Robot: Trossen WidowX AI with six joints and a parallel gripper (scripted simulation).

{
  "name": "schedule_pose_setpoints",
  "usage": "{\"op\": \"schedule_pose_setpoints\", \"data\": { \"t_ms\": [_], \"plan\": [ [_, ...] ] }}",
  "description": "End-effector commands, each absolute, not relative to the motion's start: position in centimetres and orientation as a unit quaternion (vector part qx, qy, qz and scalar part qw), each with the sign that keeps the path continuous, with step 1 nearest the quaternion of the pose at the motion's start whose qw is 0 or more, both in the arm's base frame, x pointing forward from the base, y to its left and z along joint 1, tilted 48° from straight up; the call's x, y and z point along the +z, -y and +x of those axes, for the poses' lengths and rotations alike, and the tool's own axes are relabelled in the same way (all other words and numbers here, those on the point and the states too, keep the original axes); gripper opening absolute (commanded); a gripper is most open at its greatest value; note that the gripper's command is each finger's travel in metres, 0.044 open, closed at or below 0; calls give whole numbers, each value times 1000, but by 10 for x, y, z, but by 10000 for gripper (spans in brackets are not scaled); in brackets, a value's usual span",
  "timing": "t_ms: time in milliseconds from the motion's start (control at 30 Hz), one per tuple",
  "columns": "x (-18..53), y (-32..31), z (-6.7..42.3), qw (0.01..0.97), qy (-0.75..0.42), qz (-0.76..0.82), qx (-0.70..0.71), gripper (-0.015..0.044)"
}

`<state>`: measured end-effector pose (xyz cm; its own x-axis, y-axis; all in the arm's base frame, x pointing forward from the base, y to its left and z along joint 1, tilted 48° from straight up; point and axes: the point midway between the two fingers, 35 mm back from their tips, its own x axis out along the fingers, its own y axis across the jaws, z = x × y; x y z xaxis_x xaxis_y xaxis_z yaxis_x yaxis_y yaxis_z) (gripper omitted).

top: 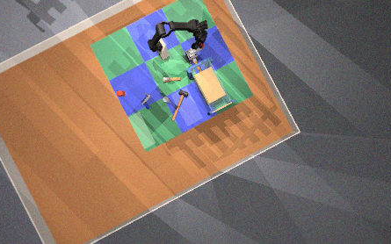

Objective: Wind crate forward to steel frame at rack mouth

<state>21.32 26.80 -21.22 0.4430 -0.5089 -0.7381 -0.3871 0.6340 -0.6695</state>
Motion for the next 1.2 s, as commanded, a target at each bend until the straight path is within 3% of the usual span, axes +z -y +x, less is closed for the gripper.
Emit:
{"op": "schedule_pose_setpoints", "data": {
  "t_ms": [0, 1167],
  "plan": [
    [-215, -267, 187, 718, -540, -440, -29, 0],
    [-207, -257, 148, 717, -541, -440, -28, 0]
  ]
}}
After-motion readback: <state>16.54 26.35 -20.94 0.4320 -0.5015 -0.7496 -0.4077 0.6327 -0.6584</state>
